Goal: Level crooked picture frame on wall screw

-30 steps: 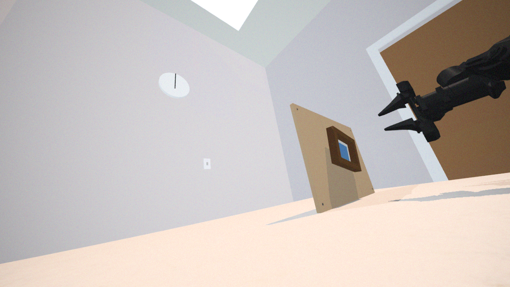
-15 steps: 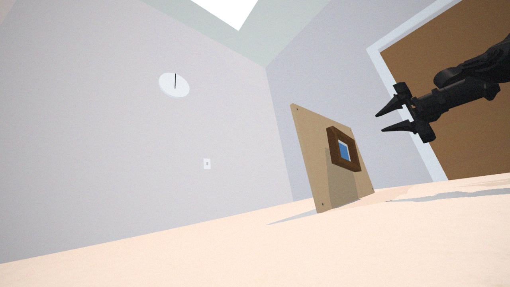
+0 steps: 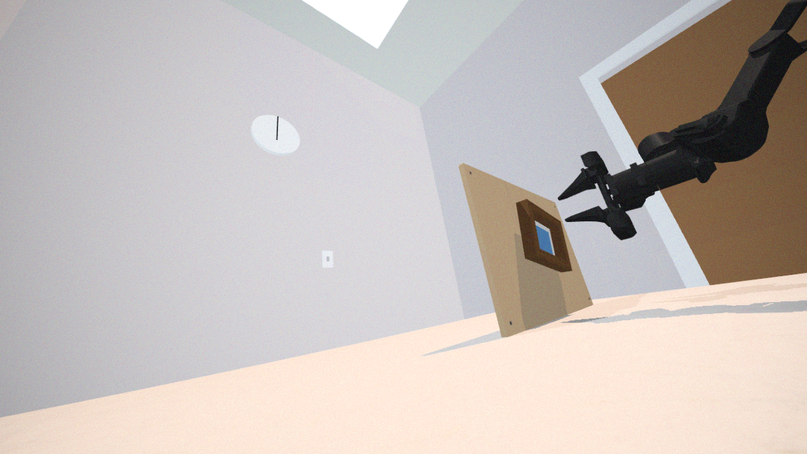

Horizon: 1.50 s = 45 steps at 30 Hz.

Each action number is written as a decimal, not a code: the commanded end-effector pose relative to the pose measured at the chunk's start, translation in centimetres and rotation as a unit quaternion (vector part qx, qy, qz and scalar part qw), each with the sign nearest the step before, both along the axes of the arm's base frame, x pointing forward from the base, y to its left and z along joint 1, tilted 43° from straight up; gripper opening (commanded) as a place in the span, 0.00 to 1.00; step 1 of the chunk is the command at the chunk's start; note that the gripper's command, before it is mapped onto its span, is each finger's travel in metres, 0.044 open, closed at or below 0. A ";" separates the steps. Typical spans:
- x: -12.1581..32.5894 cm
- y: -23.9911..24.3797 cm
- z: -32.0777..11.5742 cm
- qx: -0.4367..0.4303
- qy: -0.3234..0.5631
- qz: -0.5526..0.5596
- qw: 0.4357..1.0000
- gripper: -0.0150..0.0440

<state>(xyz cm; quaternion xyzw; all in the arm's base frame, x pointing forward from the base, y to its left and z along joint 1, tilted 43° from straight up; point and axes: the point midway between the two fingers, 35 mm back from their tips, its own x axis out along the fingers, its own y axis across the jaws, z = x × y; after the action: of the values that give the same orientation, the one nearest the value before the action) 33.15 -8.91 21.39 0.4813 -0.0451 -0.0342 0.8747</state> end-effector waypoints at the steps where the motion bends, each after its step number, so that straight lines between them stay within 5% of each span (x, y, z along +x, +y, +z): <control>1: 0.5 0.0 0.2 -0.004 -0.005 -0.002 1.000 0.69; 45: 4.5 -0.4 0.5 -0.004 -0.006 -0.002 1.000 0.69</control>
<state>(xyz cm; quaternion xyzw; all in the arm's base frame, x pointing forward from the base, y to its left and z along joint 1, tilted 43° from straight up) 37.52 -9.32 21.78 0.4801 -0.0492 -0.0322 0.8752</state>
